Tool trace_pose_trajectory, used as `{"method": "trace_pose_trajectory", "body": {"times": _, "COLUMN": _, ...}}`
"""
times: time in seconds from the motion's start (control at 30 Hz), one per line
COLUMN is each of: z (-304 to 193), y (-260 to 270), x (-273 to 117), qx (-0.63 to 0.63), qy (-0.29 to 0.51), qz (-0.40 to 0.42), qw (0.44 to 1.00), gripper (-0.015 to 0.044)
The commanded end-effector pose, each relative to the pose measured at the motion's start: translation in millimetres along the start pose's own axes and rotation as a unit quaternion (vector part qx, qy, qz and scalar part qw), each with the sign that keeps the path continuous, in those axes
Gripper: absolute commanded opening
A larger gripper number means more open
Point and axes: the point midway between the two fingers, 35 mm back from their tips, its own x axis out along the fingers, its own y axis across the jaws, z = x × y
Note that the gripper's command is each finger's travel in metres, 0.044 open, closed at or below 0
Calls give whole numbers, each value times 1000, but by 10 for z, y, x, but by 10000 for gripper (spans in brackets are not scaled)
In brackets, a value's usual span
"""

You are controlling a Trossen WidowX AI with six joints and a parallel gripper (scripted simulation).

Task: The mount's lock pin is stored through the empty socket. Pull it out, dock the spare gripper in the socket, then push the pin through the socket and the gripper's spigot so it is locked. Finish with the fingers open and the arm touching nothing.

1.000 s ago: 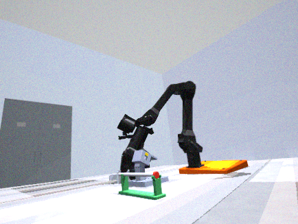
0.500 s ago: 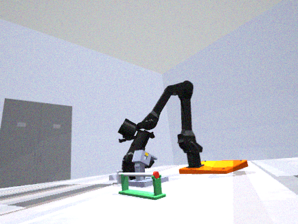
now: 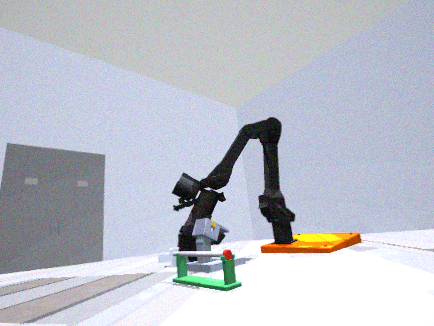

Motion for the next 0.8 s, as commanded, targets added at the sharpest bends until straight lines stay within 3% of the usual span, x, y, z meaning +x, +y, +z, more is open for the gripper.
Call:
{"method": "trace_pose_trajectory", "body": {"times": 0.0, "z": 15, "y": -2, "x": 4, "qx": 2, "qy": -2, "qz": 2, "qw": 1000, "gripper": 177}}
{"method": "trace_pose_trajectory", "body": {"times": 0.23, "z": -132, "y": -2, "x": -140, "qx": 2, "qy": -2, "qz": 2, "qw": 1000, "gripper": 0}}
{"method": "trace_pose_trajectory", "body": {"times": 0.77, "z": -490, "y": -1, "x": -713, "qx": 1, "qy": -2, "qz": 2, "qw": 1000, "gripper": 0}}
